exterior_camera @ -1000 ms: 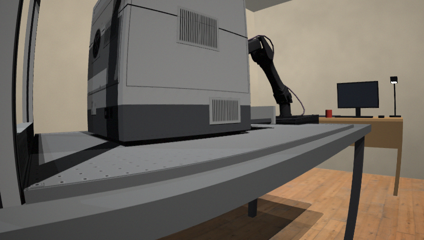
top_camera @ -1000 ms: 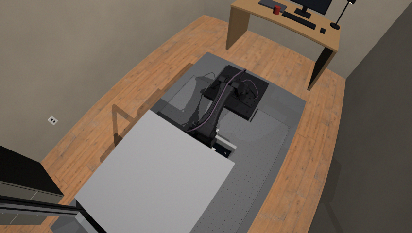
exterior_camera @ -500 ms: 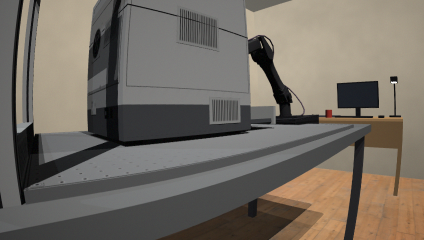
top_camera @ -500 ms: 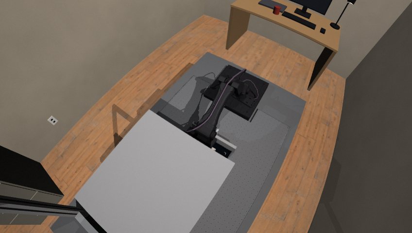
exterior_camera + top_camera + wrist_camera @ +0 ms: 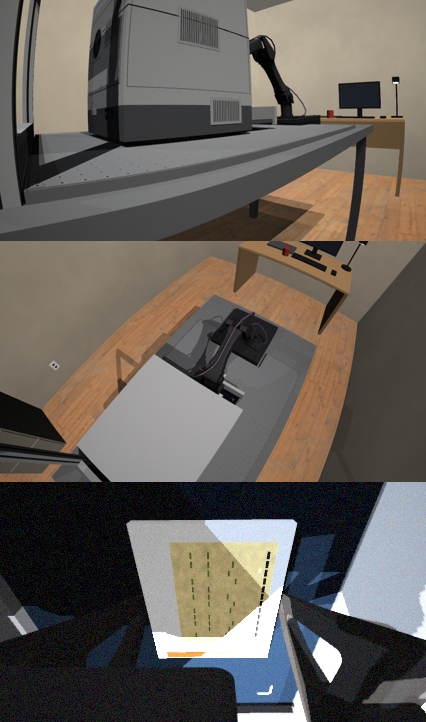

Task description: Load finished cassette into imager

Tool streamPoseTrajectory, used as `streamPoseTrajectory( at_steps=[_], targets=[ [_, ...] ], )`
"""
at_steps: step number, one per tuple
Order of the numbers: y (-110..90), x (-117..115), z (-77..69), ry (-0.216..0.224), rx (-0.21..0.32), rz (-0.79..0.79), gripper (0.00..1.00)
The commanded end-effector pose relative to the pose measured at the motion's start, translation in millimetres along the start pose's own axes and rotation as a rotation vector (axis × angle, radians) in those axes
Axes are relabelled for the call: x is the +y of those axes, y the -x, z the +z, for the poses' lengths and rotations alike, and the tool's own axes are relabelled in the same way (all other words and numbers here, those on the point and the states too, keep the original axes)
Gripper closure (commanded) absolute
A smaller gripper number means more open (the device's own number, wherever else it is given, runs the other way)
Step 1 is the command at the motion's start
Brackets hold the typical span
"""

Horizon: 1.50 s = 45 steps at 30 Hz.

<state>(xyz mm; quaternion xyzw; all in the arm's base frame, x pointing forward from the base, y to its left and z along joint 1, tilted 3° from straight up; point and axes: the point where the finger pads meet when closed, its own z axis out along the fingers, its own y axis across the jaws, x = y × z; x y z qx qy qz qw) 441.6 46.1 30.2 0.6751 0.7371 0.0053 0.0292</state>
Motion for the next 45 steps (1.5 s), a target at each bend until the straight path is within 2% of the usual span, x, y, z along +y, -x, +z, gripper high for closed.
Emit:
streamPoseTrajectory(
  at_steps=[1, 4, 7, 8, 9, 10, 11, 12, 15, 19, 20, 21, 22, 24, 25, 27, 28, 29, 32, 33, 36, 37, 41, 45],
  targets=[
    [1.7, 13.2, -15.3, 0.049, 0.000, -0.004, 0.09],
    [1.6, 10.8, -8.7, 0.025, 0.000, -0.004, 0.09],
    [1.7, 12.8, -11.7, 0.031, 0.000, -0.004, 0.09],
    [1.8, 10.5, -14.6, 0.067, -0.001, -0.006, 0.09],
    [1.8, 11.2, -14.8, 0.067, -0.001, -0.005, 0.09],
    [2.0, 23.9, -26.3, 0.109, 0.000, -0.003, 0.09],
    [2.0, 24.8, -26.8, 0.110, 0.000, -0.003, 0.09],
    [2.1, 25.4, -27.0, 0.110, 0.000, -0.003, 0.09],
    [1.8, 18.0, -11.2, 0.051, -0.002, -0.005, 0.09],
    [1.9, 18.8, -15.0, 0.055, -0.002, -0.005, 0.09],
    [2.1, 16.2, -16.8, 0.089, -0.003, -0.006, 0.09],
    [2.1, 16.8, -17.0, 0.089, -0.003, -0.005, 0.09],
    [2.3, 27.1, -26.4, 0.122, -0.002, -0.003, 0.09],
    [2.4, 30.8, -29.5, 0.132, -0.002, -0.003, 0.09],
    [2.3, 19.2, -17.8, 0.111, -0.004, -0.006, 0.09],
    [2.4, 21.1, -18.7, 0.113, -0.004, -0.005, 0.09],
    [2.6, 33.5, -30.2, 0.154, -0.004, -0.003, 0.09],
    [2.7, 34.0, -30.3, 0.154, -0.004, -0.003, 0.09],
    [2.4, 32.5, -15.2, 0.120, -0.004, -0.004, 0.09],
    [2.4, 31.1, -14.3, 0.112, -0.004, -0.004, 0.09],
    [2.6, 29.9, -16.7, 0.109, -0.004, -0.004, 0.09],
    [3.0, 32.3, -30.7, 0.138, -0.004, -0.002, 0.09],
    [3.1, 29.9, -28.3, 0.120, -0.004, -0.003, 0.09],
    [3.3, 29.8, -31.9, 0.128, -0.004, -0.003, 0.09]
  ],
)
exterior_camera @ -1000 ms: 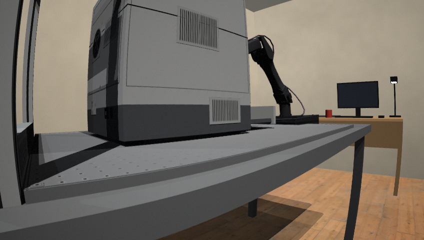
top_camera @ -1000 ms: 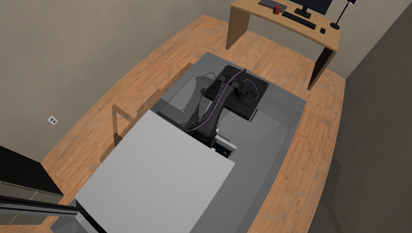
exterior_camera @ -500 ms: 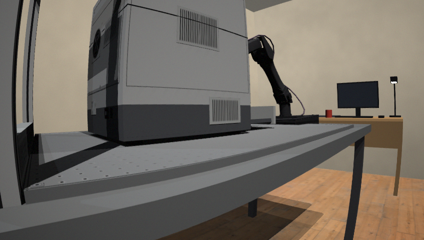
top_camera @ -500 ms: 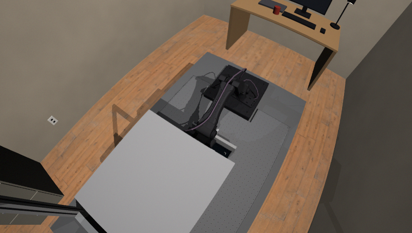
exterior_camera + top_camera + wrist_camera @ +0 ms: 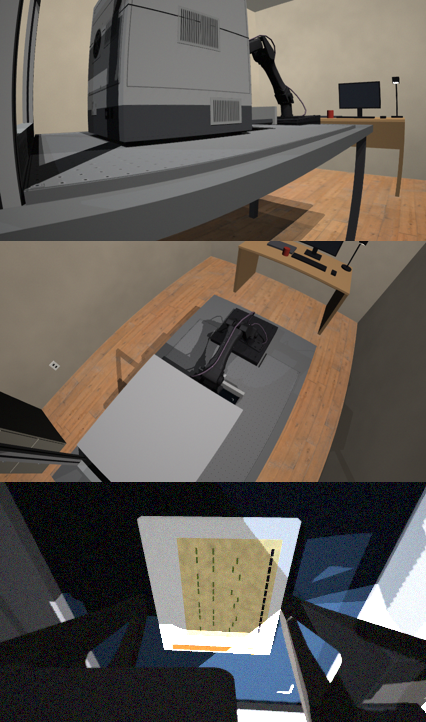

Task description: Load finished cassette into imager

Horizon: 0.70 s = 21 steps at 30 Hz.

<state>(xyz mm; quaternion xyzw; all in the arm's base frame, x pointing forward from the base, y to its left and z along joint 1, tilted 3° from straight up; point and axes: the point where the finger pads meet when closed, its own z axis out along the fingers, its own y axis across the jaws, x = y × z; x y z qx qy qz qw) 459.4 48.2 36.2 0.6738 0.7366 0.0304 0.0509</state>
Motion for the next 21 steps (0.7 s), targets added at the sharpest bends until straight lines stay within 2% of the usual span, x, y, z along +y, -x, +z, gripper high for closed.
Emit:
streamPoseTrajectory(
  at_steps=[1, 9, 14, 17, 19, 21],
  targets=[
    [3.6, 13.2, -26.0, 0.061, -0.006, -0.003, 0.09],
    [3.6, 13.0, -26.3, 0.066, -0.006, -0.003, 0.09],
    [3.7, 1.3, -15.7, 0.032, -0.006, -0.004, 0.09],
    [3.7, 1.4, -16.1, 0.035, -0.006, -0.004, 0.09],
    [3.8, 6.3, -20.0, 0.052, -0.006, -0.003, 0.09],
    [3.8, 2.3, -16.5, 0.040, -0.006, -0.004, 0.09]
  ],
)
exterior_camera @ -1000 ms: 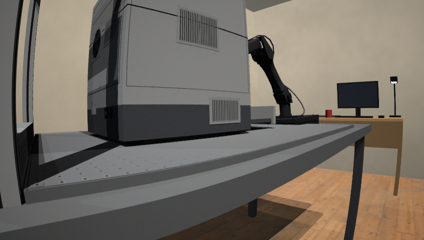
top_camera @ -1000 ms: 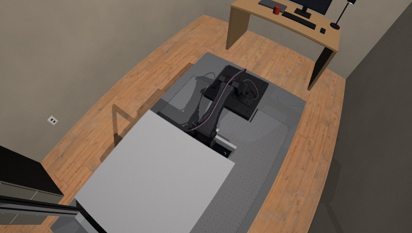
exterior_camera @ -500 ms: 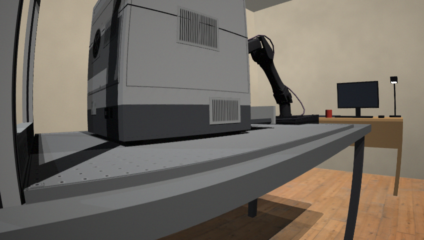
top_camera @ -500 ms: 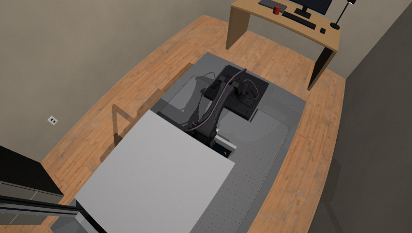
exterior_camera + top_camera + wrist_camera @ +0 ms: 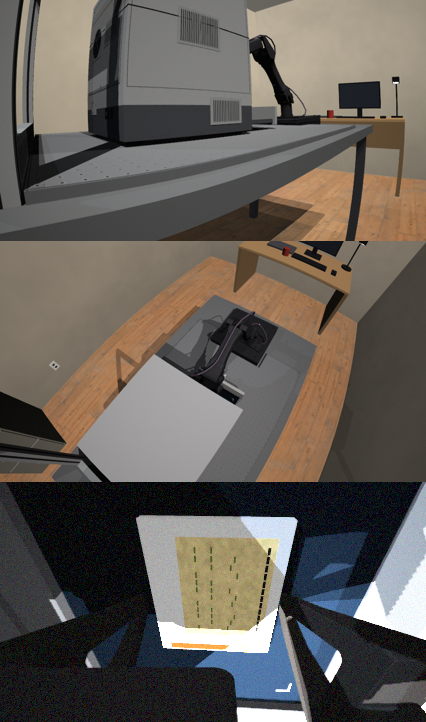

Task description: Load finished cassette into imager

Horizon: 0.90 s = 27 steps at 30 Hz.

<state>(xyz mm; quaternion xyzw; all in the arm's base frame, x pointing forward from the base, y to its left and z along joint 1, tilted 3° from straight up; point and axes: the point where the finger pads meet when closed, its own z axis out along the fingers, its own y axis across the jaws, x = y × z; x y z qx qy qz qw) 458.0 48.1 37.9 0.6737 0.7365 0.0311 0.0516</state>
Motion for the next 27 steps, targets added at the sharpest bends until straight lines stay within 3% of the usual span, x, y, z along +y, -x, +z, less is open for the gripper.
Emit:
streamPoseTrajectory(
  at_steps=[1, 4, 5, 14, 17, 27],
  targets=[
    [3.7, 3.3, -14.1, 0.039, -0.006, -0.003, 0.09],
    [3.7, 3.3, -14.0, 0.039, -0.006, -0.003, 0.09],
    [3.7, 9.5, -20.0, 0.059, -0.006, -0.003, 0.09],
    [3.9, 0.2, -13.3, 0.032, -0.006, -0.003, 0.09],
    [4.0, 7.7, -19.2, 0.057, -0.006, -0.002, 0.09],
    [4.1, 2.4, -14.3, 0.042, -0.006, -0.003, 0.09]
  ],
)
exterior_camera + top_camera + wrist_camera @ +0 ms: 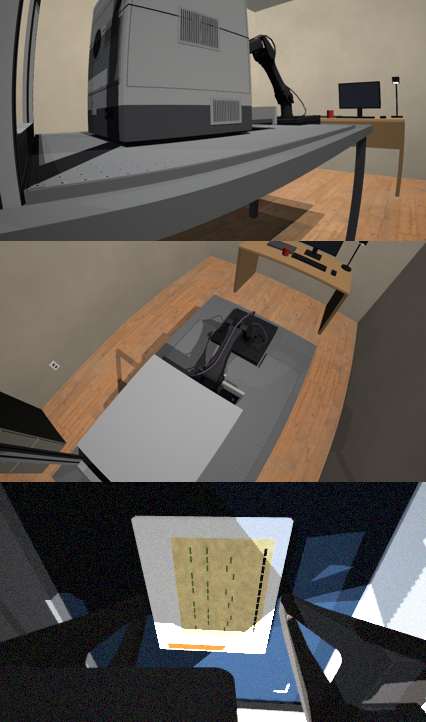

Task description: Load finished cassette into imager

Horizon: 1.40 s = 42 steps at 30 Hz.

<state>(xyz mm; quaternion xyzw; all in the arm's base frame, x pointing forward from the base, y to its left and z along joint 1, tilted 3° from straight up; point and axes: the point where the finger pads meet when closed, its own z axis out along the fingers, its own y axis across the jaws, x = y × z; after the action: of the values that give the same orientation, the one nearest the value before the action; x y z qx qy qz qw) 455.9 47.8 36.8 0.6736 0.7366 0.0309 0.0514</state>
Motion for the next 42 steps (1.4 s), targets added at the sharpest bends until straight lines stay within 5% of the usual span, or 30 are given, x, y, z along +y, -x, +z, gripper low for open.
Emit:
streamPoseTrajectory(
  at_steps=[1, 11, 13, 42],
  targets=[
    [4.1, 4.1, -14.7, 0.041, -0.006, -0.003, 0.09],
    [4.3, 2.6, -14.1, 0.037, -0.006, -0.003, 0.09],
    [4.4, 14.0, -25.0, 0.072, -0.006, -0.001, 0.09],
    [0.5, 8.9, -55.8, 0.060, -0.005, -0.004, 0.09]
  ],
)
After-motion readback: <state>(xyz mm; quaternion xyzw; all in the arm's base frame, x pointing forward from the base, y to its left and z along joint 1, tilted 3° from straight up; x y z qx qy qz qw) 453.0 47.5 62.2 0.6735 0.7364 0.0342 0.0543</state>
